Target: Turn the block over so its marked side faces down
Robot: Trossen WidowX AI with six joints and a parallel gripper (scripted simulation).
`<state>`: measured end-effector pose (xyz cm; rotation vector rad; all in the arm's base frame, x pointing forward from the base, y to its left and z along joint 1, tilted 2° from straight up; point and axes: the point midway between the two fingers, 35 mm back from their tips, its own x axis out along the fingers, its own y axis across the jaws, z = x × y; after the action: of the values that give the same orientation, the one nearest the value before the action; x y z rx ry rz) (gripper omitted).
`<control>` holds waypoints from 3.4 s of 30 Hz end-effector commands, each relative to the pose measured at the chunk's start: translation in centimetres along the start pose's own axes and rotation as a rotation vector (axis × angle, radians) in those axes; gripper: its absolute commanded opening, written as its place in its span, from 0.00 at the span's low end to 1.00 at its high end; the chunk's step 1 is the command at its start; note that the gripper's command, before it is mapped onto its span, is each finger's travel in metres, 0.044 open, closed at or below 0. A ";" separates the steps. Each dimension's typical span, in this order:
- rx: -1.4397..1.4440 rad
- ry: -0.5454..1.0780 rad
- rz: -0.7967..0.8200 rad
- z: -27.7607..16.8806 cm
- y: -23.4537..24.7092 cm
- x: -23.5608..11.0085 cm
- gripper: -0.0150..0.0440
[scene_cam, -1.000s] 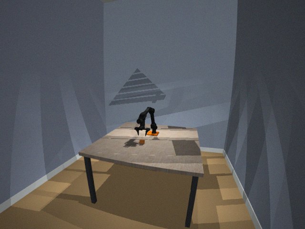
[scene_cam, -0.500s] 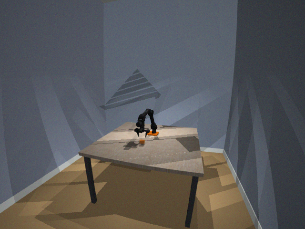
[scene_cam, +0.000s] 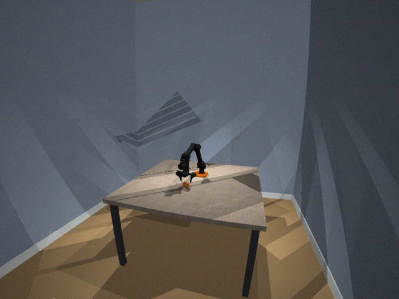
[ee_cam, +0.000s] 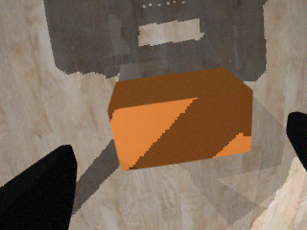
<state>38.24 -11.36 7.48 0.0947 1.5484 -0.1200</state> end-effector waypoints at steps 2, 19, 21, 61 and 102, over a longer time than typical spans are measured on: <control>0.004 0.005 -0.002 -0.1 0.0 0.9 1.00; 0.004 0.005 -0.002 -0.1 0.0 2.6 0.78; 0.004 0.005 -0.002 -0.1 0.0 2.6 0.75; 0.009 -0.127 0.001 0.2 -0.1 0.2 0.25; 0.010 -0.664 -0.002 0.4 -0.3 2.6 0.25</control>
<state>38.48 -11.68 5.62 0.0494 0.9188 -0.1439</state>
